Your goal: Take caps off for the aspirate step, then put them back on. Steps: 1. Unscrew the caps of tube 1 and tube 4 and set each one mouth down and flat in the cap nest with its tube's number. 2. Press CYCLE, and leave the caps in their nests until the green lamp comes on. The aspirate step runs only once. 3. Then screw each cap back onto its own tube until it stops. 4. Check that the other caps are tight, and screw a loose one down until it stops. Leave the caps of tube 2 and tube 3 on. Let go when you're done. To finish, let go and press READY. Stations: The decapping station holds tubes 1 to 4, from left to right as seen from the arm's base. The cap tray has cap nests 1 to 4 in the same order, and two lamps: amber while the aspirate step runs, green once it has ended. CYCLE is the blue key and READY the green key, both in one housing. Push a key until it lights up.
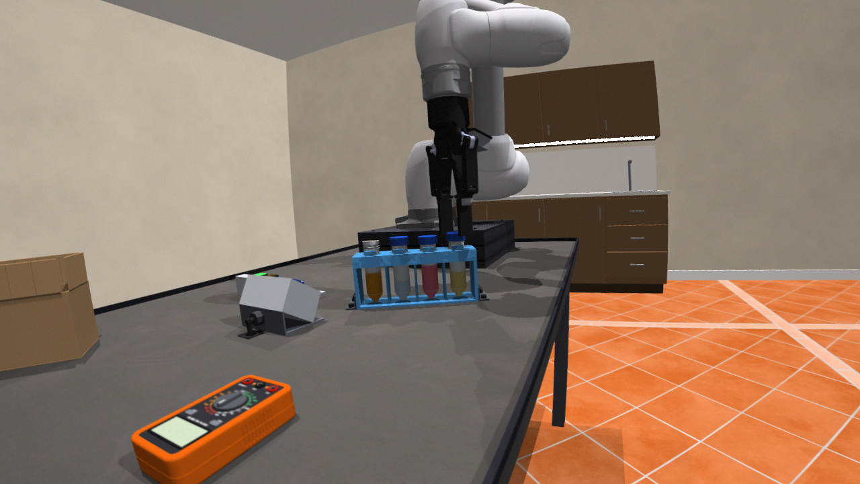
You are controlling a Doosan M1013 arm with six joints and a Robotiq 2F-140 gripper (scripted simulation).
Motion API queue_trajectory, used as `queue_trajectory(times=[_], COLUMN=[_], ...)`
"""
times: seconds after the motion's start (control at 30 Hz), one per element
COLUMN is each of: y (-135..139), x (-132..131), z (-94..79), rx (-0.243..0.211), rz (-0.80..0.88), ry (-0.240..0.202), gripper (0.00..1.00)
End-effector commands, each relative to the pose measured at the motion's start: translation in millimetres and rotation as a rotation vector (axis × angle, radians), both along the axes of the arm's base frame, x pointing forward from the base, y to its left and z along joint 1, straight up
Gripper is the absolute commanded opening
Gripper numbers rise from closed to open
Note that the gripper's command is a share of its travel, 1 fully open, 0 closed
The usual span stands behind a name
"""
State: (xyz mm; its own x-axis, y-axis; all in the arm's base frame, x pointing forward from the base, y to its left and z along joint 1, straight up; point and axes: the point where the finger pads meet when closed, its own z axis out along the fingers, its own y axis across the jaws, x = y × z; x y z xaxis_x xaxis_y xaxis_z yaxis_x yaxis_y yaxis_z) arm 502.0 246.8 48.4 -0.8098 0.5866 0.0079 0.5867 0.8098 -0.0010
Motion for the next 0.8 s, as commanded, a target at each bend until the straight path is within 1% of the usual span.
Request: queue_trajectory(times=[0.0, 0.5, 0.6, 0.77], y=[0.3, 0.3, 0.3, 0.3], x=[0.4, 0.4, 0.4, 0.4], z=[0.7, 0.7, -0.8, -2.3], rx=[0.001, 0.001, 0.000, 0.000], rz=[0.000, 0.000, -0.120, -0.131], ry=[-0.001, -0.001, -0.001, 0.000], gripper=[0.41, 0.41, 0.41, 0.41])
